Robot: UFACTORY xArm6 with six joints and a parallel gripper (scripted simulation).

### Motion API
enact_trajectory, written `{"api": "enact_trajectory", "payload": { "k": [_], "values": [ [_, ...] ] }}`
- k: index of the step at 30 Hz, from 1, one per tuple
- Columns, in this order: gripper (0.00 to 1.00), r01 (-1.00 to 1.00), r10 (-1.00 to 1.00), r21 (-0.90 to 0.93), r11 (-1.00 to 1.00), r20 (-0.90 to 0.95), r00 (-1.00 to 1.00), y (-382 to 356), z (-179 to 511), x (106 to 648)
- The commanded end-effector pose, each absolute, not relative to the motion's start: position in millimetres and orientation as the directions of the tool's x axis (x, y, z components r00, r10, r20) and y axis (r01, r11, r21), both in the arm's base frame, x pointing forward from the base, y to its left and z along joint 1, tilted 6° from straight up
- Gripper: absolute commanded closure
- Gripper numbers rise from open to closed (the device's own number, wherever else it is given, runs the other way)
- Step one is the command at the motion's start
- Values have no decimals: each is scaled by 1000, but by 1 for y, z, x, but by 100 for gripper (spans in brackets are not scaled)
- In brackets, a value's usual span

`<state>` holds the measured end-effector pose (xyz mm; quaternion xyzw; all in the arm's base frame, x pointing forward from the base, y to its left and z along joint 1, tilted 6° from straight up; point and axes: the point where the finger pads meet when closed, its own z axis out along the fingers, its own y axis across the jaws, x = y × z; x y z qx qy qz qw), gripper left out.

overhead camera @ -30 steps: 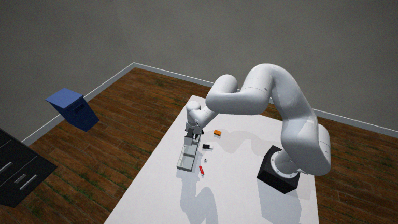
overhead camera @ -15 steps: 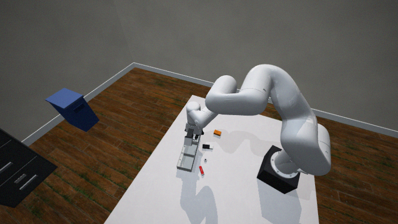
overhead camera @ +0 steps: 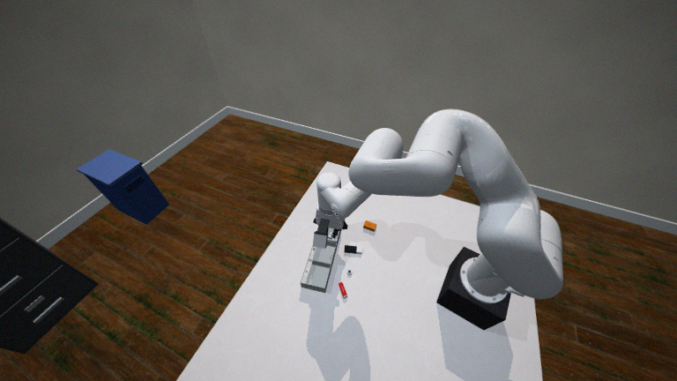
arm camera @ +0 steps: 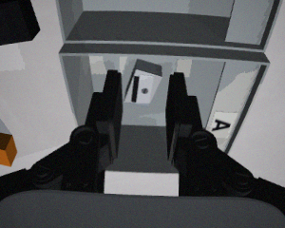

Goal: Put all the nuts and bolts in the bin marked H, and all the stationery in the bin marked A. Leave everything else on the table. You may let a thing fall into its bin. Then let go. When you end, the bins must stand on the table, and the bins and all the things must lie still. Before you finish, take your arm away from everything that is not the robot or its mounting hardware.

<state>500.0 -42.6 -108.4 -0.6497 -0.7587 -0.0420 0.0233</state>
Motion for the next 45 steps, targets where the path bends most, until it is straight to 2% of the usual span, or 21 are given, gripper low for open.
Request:
{"api": "enact_trajectory", "payload": {
  "k": [1, 31, 43, 44, 45],
  "values": [
    [71, 988, 984, 37, 152, 89, -155, -43, -106, 502],
    [71, 988, 984, 37, 152, 89, -155, -48, -56, 501],
    [71, 988, 984, 37, 152, 89, -155, -48, -56, 500],
    [62, 994, 990, 33, 103, 90, -105, -46, -55, 492],
    [62, 998, 994, 28, 53, 92, -55, -44, -55, 484]
  ]
}}
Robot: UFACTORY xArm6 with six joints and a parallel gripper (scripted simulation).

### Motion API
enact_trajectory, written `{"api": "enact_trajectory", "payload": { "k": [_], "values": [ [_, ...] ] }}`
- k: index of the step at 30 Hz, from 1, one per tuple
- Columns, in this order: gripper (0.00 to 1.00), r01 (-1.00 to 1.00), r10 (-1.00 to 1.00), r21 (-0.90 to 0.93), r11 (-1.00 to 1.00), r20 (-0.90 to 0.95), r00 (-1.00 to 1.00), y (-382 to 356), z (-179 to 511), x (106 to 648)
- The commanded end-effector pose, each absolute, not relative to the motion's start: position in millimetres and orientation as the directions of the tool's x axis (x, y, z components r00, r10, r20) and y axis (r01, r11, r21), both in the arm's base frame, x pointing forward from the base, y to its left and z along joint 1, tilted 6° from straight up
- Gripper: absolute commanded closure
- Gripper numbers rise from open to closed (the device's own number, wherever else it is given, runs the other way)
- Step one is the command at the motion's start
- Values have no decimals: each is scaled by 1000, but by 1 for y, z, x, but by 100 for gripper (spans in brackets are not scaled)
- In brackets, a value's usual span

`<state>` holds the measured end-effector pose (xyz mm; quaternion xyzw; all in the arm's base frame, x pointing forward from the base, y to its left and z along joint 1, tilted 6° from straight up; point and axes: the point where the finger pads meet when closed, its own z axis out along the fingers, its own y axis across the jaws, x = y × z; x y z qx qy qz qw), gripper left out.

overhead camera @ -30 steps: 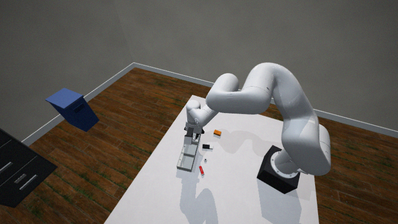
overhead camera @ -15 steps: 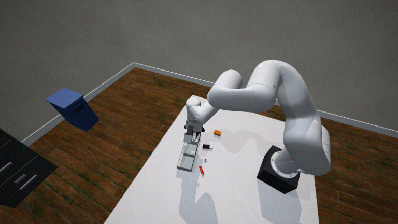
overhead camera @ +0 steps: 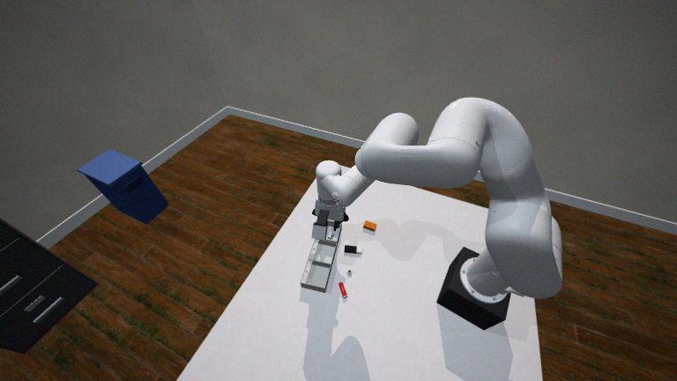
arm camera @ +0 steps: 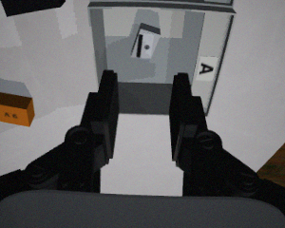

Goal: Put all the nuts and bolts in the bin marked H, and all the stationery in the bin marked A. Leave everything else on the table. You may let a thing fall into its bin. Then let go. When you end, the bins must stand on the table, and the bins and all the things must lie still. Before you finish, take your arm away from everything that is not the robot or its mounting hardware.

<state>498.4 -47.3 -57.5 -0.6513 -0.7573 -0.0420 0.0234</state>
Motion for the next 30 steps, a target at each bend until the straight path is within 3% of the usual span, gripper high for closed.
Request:
{"api": "enact_trajectory", "payload": {
  "k": [1, 10, 30],
  "values": [
    [62, 1000, 996, 24, 3, 93, -6, -42, -54, 476],
    [62, 977, 971, -10, -214, 103, 214, -26, -50, 403],
    [62, 746, 739, -64, -663, 106, 666, -25, -50, 400]
  ]
}}
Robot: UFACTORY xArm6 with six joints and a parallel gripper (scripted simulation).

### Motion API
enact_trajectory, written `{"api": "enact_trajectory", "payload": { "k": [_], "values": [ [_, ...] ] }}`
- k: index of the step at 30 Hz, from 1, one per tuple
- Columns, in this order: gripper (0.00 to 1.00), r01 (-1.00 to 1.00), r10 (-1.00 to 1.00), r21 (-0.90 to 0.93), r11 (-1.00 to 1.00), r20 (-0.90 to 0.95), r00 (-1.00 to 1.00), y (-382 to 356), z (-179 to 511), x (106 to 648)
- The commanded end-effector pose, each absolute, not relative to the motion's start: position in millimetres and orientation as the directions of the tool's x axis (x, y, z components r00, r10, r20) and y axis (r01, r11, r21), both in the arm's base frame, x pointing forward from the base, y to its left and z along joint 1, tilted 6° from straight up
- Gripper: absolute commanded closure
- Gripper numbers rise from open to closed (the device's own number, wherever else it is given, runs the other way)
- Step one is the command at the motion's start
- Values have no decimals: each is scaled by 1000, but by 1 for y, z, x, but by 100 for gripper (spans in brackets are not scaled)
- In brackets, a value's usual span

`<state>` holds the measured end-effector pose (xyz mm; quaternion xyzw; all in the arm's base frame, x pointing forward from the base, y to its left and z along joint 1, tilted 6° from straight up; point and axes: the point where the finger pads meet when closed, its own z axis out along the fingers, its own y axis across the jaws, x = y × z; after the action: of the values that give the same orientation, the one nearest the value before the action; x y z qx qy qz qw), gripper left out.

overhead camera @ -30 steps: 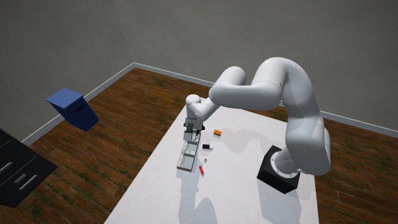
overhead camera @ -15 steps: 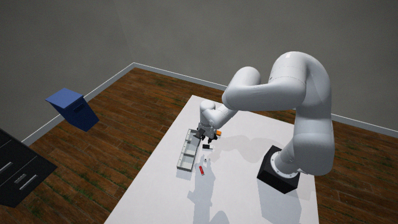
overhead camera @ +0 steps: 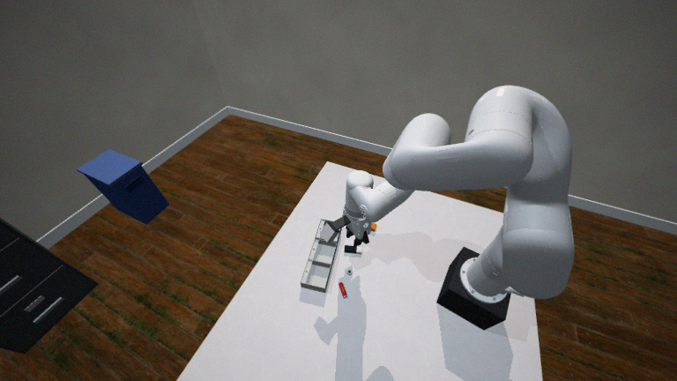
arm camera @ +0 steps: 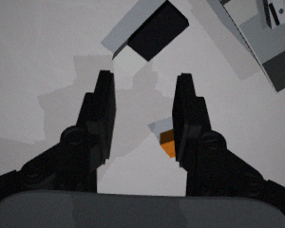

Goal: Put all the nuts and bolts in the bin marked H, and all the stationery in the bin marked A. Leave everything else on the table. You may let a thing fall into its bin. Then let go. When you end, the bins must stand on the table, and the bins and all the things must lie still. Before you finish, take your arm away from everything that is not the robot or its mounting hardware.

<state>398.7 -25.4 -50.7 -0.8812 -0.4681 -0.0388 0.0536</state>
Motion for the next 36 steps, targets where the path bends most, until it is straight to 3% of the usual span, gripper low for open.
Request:
{"api": "enact_trajectory", "payload": {
  "k": [1, 23, 36],
  "values": [
    [62, 732, 724, -66, -678, 106, 681, -25, -50, 400],
    [62, 274, 270, -86, -958, 51, 962, -25, -50, 400],
    [62, 261, 258, -84, -962, 46, 965, -25, -50, 400]
  ]
}}
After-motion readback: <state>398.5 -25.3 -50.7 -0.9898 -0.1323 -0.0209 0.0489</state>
